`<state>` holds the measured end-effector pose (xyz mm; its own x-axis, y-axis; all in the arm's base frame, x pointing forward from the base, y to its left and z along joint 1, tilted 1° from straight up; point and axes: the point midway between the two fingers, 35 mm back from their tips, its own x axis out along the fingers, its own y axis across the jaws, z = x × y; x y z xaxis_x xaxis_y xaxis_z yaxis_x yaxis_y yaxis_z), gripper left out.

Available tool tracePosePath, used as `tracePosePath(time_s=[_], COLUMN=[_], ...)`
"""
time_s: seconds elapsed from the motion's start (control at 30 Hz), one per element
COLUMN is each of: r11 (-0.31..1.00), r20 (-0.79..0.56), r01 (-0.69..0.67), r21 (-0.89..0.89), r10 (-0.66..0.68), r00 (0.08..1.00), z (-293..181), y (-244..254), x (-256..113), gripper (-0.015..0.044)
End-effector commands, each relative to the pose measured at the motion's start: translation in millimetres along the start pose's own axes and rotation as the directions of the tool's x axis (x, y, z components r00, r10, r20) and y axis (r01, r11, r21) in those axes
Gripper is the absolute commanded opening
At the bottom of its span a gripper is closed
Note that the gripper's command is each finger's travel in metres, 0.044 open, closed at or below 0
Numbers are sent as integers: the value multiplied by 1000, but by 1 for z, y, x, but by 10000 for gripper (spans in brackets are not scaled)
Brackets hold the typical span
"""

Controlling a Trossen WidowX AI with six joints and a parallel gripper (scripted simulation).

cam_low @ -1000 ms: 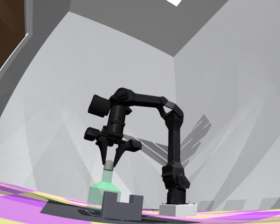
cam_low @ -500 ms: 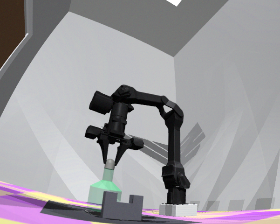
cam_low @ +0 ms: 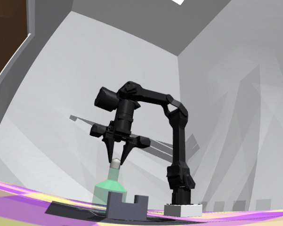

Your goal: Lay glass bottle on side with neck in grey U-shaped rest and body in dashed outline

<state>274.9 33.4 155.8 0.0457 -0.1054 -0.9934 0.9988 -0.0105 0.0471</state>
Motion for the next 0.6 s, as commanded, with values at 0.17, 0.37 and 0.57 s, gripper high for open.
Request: tracePosePath(time_s=[0.17, 0.37, 0.57], r11=[1000, 1000, 1000], r20=[0, 17, 34], r01=[0, 1, 1], r21=[0, 5, 9], r10=[0, -1, -1], r00=[1000, 1000, 999], z=[-13, -17, -21], y=[0, 0, 0], x=[-3, -4, -4], gripper=[127, 127, 127])
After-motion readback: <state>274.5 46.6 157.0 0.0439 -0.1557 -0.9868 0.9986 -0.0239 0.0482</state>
